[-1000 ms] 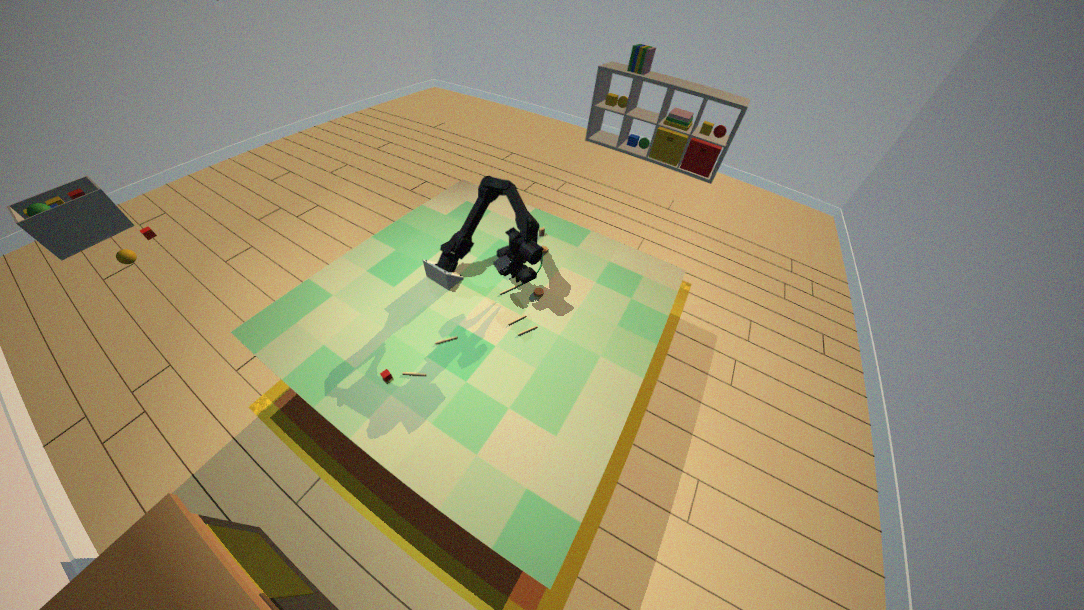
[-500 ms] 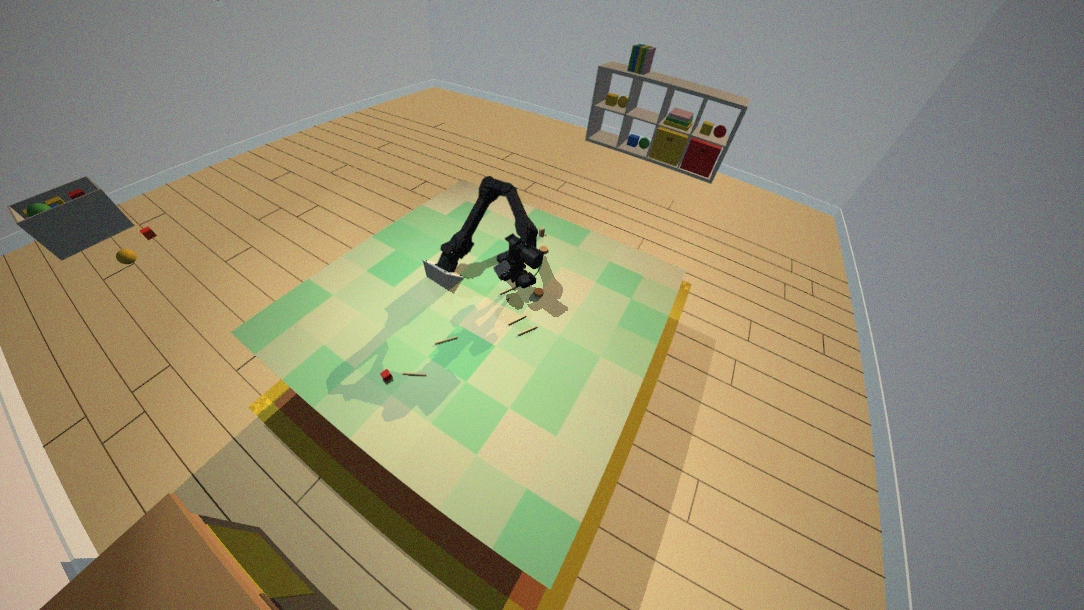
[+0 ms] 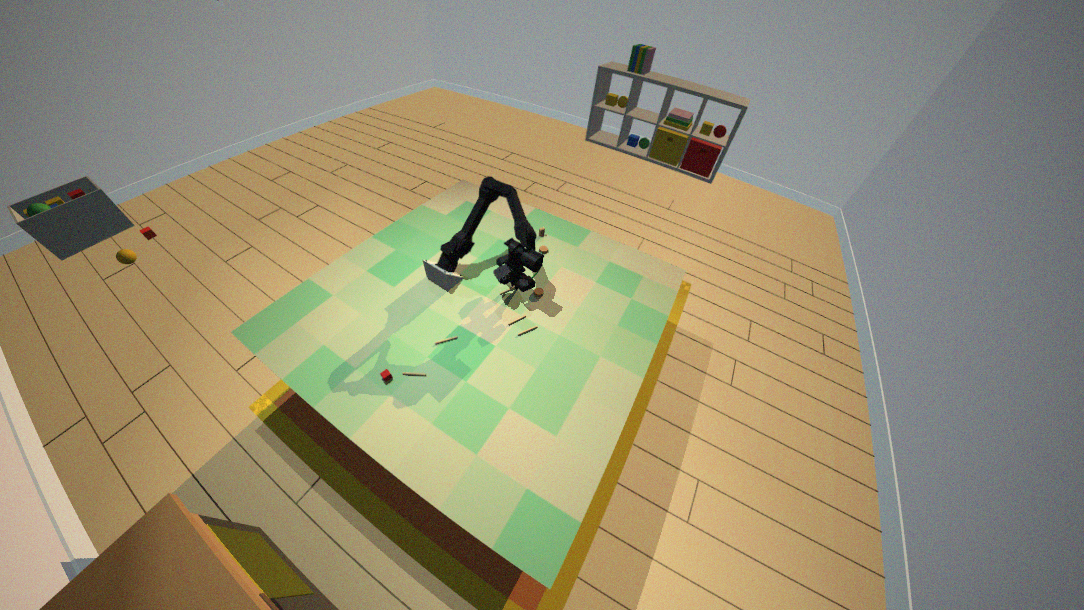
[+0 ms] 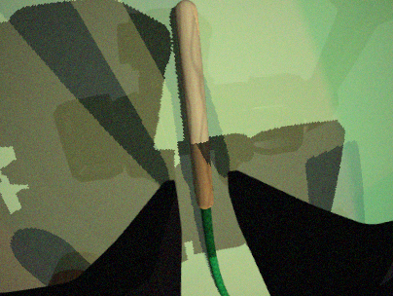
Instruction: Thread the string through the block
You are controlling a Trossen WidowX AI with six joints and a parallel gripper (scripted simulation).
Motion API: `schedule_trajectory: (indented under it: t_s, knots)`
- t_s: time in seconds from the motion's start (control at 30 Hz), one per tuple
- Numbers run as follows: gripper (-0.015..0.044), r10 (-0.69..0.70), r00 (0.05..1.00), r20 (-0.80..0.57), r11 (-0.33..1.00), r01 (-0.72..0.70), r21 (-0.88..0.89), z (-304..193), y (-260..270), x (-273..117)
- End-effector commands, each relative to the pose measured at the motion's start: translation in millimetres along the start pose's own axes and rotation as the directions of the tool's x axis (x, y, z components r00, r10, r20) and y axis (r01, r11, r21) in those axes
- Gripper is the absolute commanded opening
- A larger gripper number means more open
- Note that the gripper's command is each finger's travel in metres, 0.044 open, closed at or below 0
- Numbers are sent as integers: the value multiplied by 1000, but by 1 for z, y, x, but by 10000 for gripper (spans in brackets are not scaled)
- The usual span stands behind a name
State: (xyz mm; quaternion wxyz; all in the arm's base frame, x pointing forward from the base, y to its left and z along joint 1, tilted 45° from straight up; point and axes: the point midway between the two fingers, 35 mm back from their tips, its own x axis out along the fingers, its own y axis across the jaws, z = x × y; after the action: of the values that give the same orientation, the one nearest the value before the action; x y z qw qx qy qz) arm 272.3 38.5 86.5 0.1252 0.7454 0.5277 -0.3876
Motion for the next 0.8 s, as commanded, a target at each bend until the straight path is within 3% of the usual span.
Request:
schedule_trajectory:
  t_s: [0.0,0.07,0.77]
  knots:
    - [43,0,1000,0,1000,0,-1,0,0,0]
    - [0,0,1000,0,1000,0,-1,0,0,0]
    - [0,1,1000,3,1000,-1,0,0,2,-16]
